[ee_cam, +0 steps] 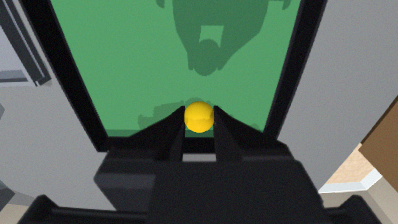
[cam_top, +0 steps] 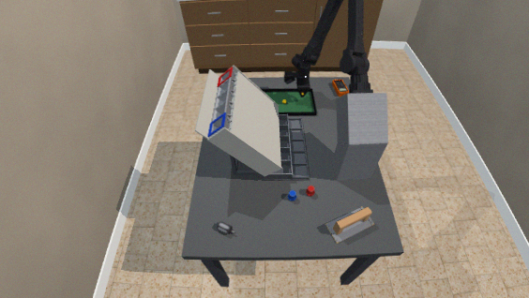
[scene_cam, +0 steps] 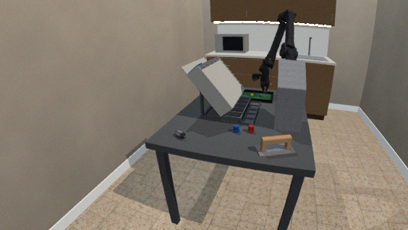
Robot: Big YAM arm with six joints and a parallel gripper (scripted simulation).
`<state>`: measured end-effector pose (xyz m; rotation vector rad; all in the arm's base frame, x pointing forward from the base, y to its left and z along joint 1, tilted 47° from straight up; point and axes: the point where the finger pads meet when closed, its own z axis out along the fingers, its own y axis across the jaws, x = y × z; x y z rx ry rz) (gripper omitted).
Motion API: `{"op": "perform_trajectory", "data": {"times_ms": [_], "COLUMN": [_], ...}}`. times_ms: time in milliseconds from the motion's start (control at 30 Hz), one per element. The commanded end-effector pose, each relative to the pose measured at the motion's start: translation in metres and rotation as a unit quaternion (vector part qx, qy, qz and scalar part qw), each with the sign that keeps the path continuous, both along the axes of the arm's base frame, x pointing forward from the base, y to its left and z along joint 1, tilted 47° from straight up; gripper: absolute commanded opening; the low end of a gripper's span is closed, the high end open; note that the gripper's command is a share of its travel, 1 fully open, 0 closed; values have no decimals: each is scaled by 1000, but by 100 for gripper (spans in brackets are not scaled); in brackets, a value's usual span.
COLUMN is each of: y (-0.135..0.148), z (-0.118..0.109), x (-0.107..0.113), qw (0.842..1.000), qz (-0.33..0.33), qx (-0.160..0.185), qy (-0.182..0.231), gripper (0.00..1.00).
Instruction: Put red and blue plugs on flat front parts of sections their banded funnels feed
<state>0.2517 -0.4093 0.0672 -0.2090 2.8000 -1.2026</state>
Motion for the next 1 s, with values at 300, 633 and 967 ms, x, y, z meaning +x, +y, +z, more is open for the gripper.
{"op": "perform_trajectory", "data": {"times_ms": [300, 633, 967], "y": [14, 50, 75], "z": [13, 47, 73], "x": [4, -4, -9], "qw": [1000, 1000, 1000], "qz": [4, 4, 4], "qx": [-2, -2, -3], "qy": [-5, -5, -6], "gripper": [0, 0, 0]}}
